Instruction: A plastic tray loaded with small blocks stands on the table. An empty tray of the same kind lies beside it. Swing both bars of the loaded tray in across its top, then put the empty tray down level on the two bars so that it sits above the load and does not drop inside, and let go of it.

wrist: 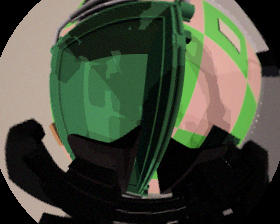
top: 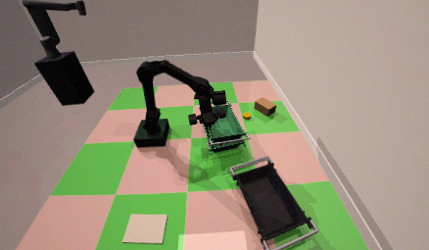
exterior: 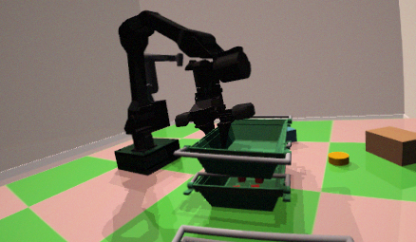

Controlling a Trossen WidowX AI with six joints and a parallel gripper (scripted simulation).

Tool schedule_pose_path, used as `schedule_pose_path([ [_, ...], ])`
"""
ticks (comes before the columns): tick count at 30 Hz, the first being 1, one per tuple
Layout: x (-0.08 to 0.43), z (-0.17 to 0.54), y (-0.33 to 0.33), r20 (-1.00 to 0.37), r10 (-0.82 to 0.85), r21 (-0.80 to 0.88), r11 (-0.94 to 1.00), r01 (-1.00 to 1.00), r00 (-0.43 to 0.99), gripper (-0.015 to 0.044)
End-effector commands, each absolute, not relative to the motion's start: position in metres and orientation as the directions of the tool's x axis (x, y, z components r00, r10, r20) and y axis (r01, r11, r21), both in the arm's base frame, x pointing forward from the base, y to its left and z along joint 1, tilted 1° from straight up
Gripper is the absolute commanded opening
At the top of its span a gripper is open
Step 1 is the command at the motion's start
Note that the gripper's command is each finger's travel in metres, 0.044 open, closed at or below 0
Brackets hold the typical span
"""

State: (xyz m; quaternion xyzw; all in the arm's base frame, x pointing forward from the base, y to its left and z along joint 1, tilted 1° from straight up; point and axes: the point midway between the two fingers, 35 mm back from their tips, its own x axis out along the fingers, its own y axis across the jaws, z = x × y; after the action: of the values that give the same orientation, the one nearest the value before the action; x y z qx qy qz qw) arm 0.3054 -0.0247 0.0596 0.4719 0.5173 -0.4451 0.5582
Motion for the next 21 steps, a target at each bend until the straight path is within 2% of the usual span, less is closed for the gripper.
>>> schedule_pose_path([
  [1,0.2977,0.0526,-0.0256,-0.999,-0.015,0.026,0.163,0.986,0.028,0.0000],
  [2,0.2977,0.0526,-0.0256,-0.999,-0.015,0.026,0.163,0.986,0.028,0.0000],
  [21,0.2977,0.0526,-0.0256,-0.999,-0.015,0.026,0.163,0.986,0.028,0.0279],
])
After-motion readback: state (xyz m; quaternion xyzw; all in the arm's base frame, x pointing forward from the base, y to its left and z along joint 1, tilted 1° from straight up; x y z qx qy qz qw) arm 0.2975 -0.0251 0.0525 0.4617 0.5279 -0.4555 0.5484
